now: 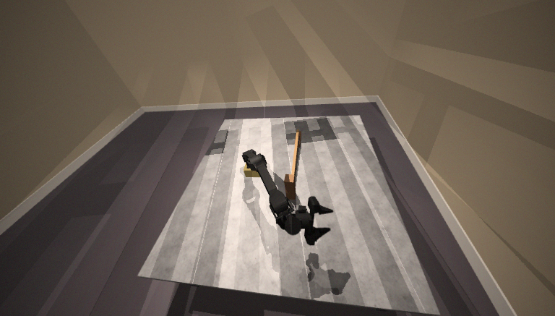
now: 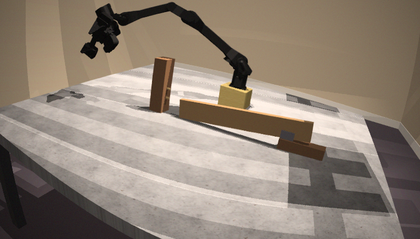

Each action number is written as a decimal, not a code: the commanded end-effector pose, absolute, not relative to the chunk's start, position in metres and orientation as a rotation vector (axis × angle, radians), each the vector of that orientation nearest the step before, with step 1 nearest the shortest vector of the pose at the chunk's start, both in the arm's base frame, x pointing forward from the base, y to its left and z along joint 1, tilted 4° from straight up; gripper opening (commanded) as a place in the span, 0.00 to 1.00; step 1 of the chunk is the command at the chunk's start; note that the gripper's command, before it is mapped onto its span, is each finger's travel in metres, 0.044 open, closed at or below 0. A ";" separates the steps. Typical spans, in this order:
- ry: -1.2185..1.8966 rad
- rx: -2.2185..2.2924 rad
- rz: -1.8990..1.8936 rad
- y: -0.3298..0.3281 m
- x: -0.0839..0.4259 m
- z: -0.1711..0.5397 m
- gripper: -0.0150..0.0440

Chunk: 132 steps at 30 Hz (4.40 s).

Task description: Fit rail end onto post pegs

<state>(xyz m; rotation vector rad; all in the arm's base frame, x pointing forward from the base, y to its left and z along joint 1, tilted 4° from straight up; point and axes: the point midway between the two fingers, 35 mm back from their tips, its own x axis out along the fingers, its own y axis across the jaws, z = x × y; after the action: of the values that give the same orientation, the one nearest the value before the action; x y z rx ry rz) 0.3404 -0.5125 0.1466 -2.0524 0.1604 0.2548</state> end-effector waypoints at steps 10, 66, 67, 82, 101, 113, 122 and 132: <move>0.327 -1.603 0.509 -0.391 0.420 0.119 1.00; 1.290 -0.969 1.045 -0.059 0.286 0.004 1.00; 1.290 -0.969 1.045 -0.059 0.286 0.003 1.00; 1.290 -0.968 1.045 -0.057 0.285 -0.021 1.00; 1.290 -0.968 1.045 -0.056 0.284 -0.025 0.37; 1.290 -0.968 1.045 -0.056 0.284 -0.025 0.25; 1.290 -0.968 1.045 -0.056 0.285 -0.023 0.25; 1.290 -0.968 1.045 -0.057 0.285 -0.018 0.25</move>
<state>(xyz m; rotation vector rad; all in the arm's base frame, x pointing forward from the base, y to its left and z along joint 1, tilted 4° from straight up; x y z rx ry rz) 0.2834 -0.0563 -0.0220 -0.9637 1.2969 1.0480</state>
